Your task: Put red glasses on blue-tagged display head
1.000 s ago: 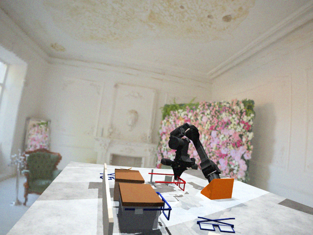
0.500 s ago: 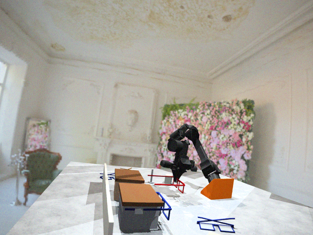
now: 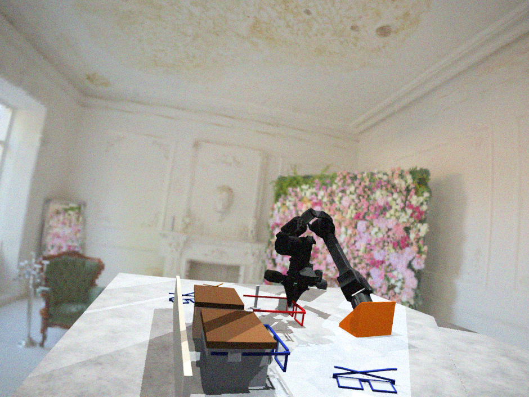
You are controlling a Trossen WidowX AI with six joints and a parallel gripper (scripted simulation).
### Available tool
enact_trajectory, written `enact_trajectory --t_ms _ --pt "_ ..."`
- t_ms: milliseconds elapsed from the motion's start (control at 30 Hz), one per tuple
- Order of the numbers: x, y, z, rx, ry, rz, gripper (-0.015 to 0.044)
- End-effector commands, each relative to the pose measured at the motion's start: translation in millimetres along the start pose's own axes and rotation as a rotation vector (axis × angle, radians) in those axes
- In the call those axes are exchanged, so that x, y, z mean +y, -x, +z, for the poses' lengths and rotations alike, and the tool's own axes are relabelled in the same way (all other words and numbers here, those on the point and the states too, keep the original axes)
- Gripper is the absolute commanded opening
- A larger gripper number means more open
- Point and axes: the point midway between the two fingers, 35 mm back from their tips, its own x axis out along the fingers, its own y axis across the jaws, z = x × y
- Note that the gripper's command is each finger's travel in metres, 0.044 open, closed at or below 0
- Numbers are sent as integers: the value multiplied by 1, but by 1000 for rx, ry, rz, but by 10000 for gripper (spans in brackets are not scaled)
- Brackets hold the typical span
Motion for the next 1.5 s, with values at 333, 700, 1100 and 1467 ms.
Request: enact_trajectory --t_ms 333,700,1100,1467 --pt "-19 -3 0 8 6 6 0" --pt "-34 -4 0 8 6 5 0" --pt "-51 -6 0 8 5 5 0" --pt "-67 -7 0 8 4 4 0"
